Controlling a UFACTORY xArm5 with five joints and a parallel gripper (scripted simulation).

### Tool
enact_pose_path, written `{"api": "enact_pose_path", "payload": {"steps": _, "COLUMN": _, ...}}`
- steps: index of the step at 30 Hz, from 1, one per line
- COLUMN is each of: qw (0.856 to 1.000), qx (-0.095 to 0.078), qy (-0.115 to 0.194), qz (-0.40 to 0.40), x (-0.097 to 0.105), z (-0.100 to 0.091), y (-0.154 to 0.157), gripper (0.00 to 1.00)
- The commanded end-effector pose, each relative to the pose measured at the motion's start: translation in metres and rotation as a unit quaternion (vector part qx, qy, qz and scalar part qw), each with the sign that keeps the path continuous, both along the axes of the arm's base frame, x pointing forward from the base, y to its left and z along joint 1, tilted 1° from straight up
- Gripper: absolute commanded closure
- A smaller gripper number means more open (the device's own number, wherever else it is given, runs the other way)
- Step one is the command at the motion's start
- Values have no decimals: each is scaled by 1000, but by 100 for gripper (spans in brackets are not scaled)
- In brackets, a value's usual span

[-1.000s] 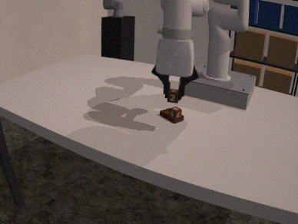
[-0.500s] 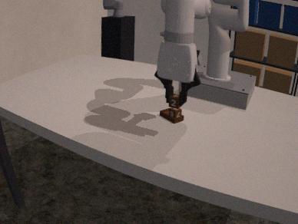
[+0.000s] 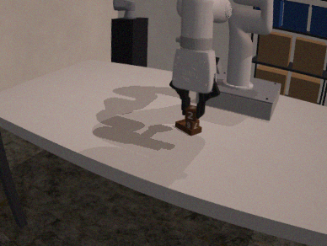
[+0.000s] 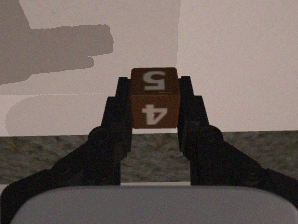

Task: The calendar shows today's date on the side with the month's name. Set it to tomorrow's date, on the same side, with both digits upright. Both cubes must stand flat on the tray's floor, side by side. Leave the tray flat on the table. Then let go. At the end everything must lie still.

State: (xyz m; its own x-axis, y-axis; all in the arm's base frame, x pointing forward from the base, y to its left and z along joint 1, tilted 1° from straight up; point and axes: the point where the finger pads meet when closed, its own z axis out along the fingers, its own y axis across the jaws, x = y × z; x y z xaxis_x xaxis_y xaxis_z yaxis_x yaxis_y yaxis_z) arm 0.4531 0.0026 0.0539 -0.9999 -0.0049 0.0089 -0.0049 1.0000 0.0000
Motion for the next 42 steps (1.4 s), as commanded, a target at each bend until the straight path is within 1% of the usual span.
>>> {"api": "enact_pose_path", "payload": {"steps": 1, "qw": 1000, "qx": 0, "qy": -1, "qz": 0, "x": 1, "z": -10, "y": 0, "gripper": 73}}
{"api": "enact_pose_path", "payload": {"steps": 11, "qw": 1000, "qx": 0, "qy": -1, "qz": 0, "x": 1, "z": -57, "y": 0, "gripper": 73}}
{"api": "enact_pose_path", "payload": {"steps": 13, "qw": 1000, "qx": 0, "qy": -1, "qz": 0, "x": 1, "z": -57, "y": 0, "gripper": 73}}
{"api": "enact_pose_path", "payload": {"steps": 17, "qw": 1000, "qx": 0, "qy": -1, "qz": 0, "x": 1, "z": -73, "y": 0, "gripper": 73}}
{"api": "enact_pose_path", "payload": {"steps": 21, "qw": 1000, "qx": 0, "qy": -1, "qz": 0, "x": 2, "z": -83, "y": 0, "gripper": 73}}
{"api": "enact_pose_path", "payload": {"steps": 26, "qw": 1000, "qx": 0, "qy": -1, "qz": 0, "x": 2, "z": -88, "y": 0, "gripper": 73}}
{"api": "enact_pose_path", "payload": {"steps": 42, "qw": 1000, "qx": 0, "qy": -1, "qz": 0, "x": 2, "z": -88, "y": 0, "gripper": 73}}
